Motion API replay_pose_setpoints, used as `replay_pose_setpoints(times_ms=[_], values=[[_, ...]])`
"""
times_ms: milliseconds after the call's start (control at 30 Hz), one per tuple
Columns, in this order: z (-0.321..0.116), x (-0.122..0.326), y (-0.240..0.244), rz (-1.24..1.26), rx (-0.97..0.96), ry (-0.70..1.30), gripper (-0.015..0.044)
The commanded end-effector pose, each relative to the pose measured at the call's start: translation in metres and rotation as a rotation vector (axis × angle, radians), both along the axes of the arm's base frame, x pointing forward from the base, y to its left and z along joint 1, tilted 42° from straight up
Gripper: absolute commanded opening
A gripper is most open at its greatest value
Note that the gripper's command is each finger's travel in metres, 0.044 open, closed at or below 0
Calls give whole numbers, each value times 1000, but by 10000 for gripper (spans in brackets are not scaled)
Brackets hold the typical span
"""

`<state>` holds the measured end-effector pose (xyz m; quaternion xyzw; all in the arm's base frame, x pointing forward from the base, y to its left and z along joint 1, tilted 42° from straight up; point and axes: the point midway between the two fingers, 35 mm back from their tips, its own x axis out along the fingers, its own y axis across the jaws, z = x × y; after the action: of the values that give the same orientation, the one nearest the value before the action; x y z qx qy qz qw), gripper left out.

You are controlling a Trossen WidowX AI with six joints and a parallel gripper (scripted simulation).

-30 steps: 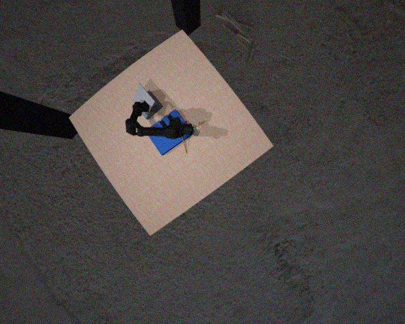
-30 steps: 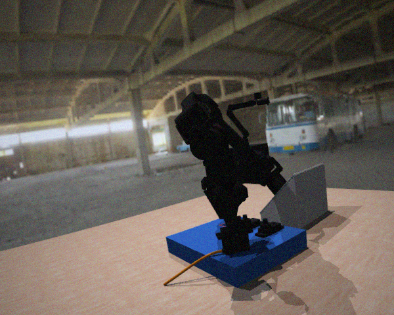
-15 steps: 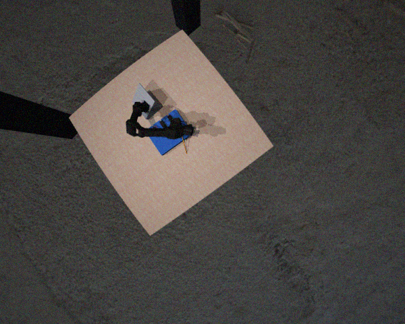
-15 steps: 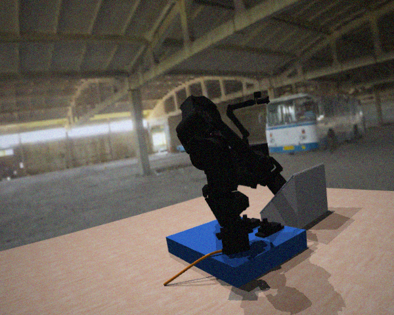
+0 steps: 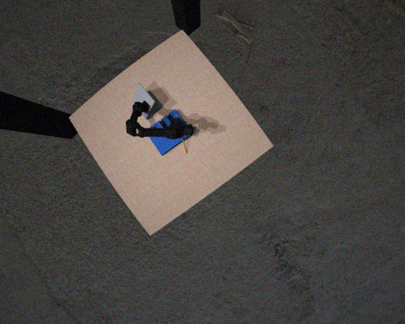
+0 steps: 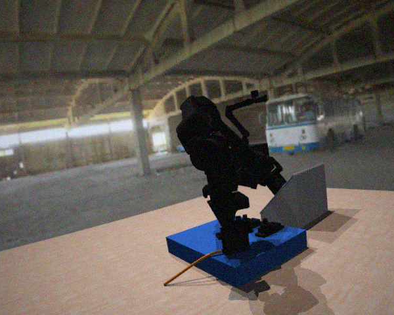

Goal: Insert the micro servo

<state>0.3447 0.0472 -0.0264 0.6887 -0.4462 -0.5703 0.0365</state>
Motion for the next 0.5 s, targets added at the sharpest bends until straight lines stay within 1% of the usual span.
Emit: replay_pose_setpoints(times_ms=[0, 67, 233, 467], values=[[2, 1, 1, 5, -4, 0, 46], [6, 1, 5, 5, -4, 0, 0], [23, 0, 17, 5, -3, 0, 0], [25, 1, 16, 5, -3, 0, 0]])
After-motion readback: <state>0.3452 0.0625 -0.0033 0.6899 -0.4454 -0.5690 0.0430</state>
